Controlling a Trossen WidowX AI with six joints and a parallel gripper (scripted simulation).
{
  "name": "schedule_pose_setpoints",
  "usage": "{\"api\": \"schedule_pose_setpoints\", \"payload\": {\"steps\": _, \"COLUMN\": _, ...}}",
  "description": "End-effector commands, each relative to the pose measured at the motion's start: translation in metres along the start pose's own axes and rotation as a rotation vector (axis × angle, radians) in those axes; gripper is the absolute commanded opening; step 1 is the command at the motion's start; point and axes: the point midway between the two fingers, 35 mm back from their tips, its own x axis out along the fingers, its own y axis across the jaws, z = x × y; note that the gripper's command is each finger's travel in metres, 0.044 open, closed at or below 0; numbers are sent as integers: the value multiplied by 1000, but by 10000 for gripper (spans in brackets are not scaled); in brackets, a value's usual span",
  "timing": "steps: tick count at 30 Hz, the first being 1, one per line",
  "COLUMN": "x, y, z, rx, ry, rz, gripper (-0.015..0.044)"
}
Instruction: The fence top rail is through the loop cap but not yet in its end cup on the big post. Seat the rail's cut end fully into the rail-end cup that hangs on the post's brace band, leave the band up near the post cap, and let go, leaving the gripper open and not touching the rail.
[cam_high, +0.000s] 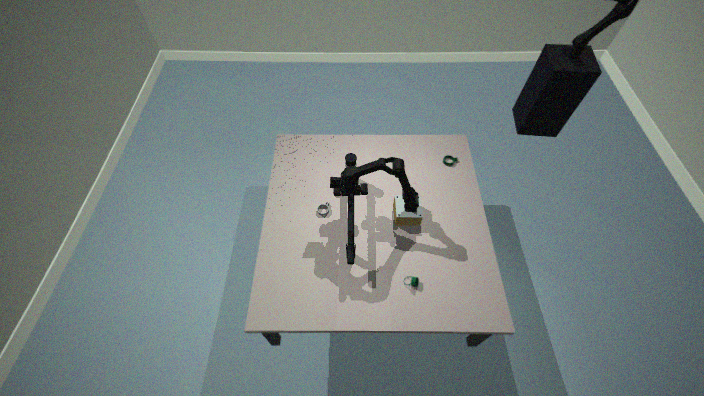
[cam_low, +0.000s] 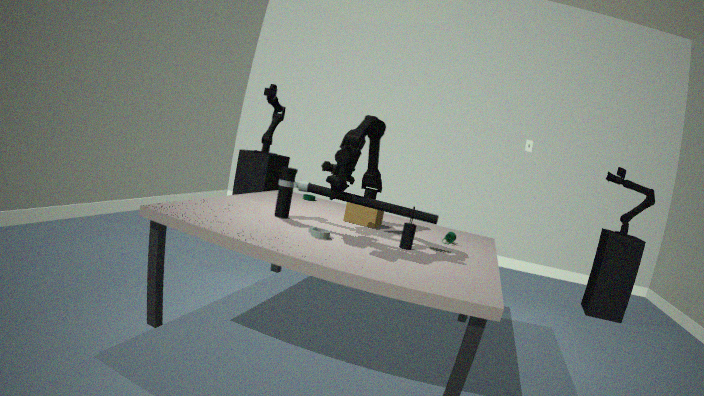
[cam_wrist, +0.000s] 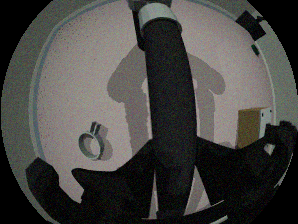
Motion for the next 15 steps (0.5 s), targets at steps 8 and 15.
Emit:
{"api": "schedule_pose_setpoints", "payload": {"steps": 8, "x": 0, "y": 3, "z": 13, "rx": 10, "ry": -19, "rz": 14, "gripper": 0}}
{"api": "schedule_pose_setpoints", "payload": {"steps": 15, "x": 2, "y": 4, "z": 17, "rx": 10, "ry": -19, "rz": 14, "gripper": 0}}
